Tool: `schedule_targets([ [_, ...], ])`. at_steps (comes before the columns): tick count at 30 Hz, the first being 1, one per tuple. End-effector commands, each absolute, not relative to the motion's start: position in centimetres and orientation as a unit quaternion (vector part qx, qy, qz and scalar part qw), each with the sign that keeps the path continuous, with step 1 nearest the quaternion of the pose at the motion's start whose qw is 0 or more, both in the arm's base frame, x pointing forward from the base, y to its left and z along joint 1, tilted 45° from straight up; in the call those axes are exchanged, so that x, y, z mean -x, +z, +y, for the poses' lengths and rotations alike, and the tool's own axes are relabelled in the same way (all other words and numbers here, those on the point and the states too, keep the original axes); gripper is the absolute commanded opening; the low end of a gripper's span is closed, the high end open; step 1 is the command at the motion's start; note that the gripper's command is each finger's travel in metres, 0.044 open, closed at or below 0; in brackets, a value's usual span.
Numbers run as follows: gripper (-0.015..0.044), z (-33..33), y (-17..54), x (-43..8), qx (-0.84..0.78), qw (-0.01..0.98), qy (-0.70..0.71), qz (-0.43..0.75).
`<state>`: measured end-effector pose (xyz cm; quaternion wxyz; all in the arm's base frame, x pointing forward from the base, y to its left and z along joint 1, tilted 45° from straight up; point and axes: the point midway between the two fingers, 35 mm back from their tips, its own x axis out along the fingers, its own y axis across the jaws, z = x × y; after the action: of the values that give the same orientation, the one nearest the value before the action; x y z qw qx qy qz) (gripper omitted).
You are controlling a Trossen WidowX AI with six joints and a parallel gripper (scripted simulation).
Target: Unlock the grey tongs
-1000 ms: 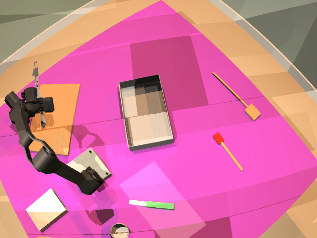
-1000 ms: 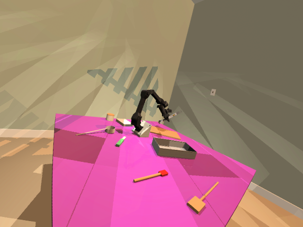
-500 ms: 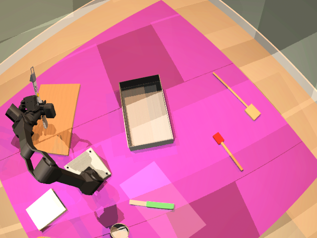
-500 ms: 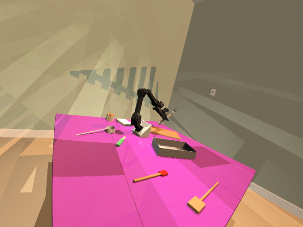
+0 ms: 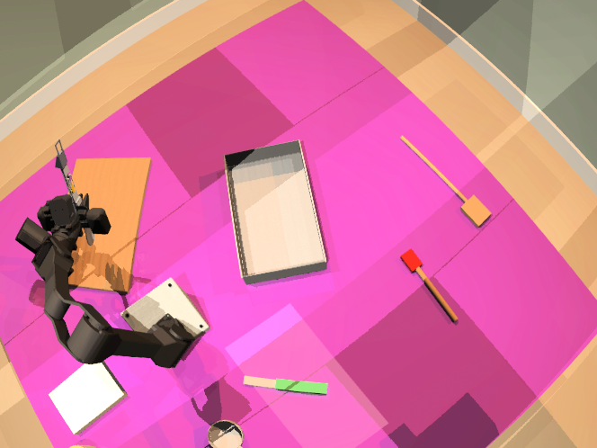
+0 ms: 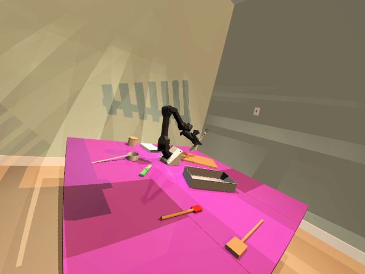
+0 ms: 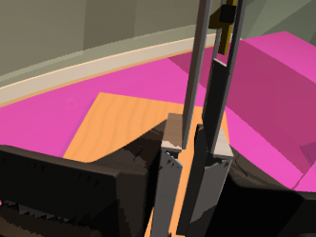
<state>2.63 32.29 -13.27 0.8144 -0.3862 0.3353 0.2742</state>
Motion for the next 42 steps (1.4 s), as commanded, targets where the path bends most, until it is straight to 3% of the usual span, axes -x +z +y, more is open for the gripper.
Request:
schedule_targets([
  [1, -0.0150, 32.5, -12.8, -2.6, 0.375, 0.821, 0.277, 0.329],
  [42, -0.0150, 33.4, -13.8, -2.8, 0.398, 0.801, 0.260, 0.362],
])
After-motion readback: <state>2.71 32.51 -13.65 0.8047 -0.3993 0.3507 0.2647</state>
